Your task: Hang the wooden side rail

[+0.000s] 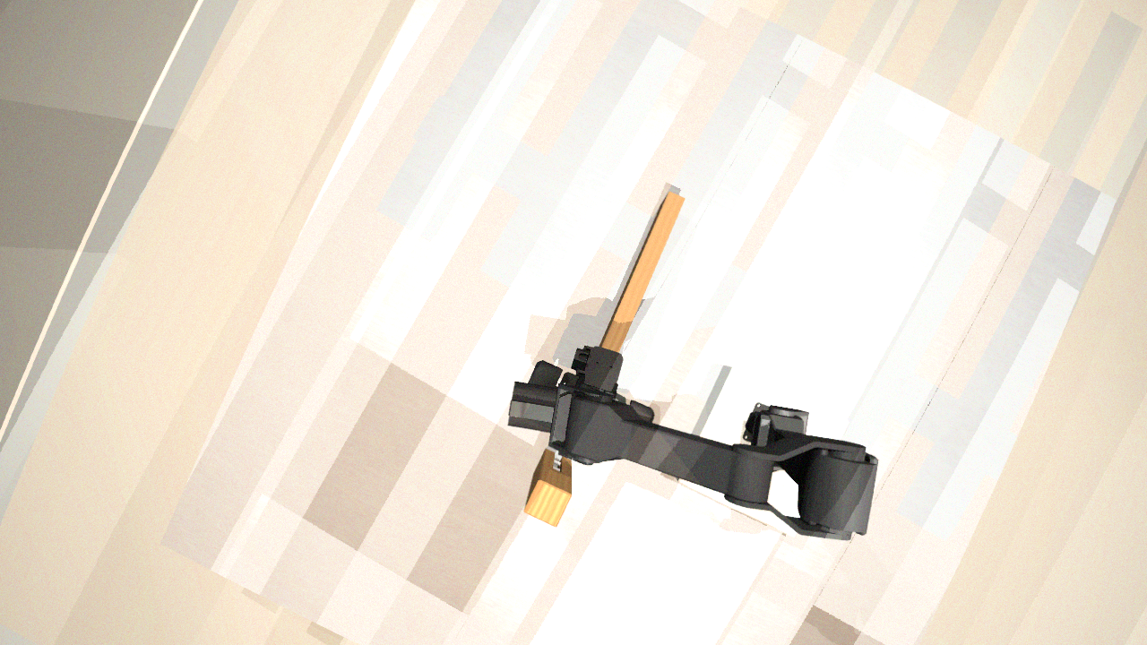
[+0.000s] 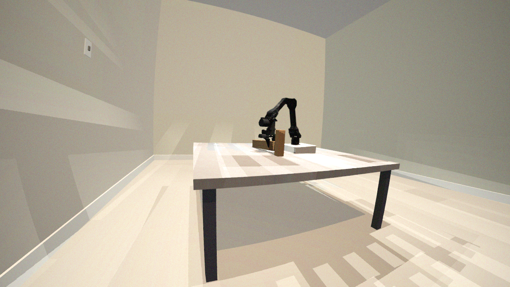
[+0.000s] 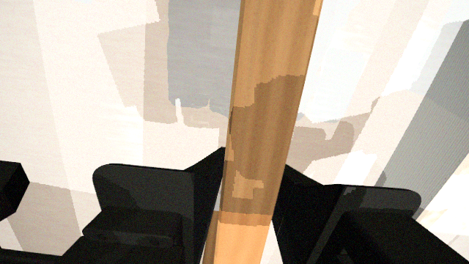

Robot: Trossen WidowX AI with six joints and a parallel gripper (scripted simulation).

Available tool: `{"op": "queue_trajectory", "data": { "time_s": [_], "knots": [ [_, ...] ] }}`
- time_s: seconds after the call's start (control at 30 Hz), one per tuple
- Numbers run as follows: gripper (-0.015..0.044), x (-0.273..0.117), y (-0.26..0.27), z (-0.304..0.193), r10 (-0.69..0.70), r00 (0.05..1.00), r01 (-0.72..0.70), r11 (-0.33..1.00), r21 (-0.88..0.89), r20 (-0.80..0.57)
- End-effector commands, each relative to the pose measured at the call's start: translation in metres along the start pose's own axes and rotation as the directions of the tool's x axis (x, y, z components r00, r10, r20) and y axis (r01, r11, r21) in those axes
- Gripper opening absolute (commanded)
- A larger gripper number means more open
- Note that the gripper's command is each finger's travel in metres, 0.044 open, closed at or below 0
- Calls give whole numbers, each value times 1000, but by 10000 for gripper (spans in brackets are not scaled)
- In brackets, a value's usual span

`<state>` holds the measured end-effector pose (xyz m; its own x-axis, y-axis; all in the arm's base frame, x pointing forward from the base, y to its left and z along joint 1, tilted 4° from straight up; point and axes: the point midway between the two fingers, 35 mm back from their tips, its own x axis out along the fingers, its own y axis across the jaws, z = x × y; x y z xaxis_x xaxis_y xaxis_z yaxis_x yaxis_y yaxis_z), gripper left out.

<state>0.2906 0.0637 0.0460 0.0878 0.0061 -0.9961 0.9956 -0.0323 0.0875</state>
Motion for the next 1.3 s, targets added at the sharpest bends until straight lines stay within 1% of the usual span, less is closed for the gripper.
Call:
{"op": "queue_trajectory", "data": {
  "time_s": [0.0, 1.27],
  "knots": [
    [0, -2, 0, -1, 3, 1000, -3, 1000, 5, -3],
    [0, -2, 3, -5, 4, 1000, -4, 1000, 5, -4]
  ]
}}
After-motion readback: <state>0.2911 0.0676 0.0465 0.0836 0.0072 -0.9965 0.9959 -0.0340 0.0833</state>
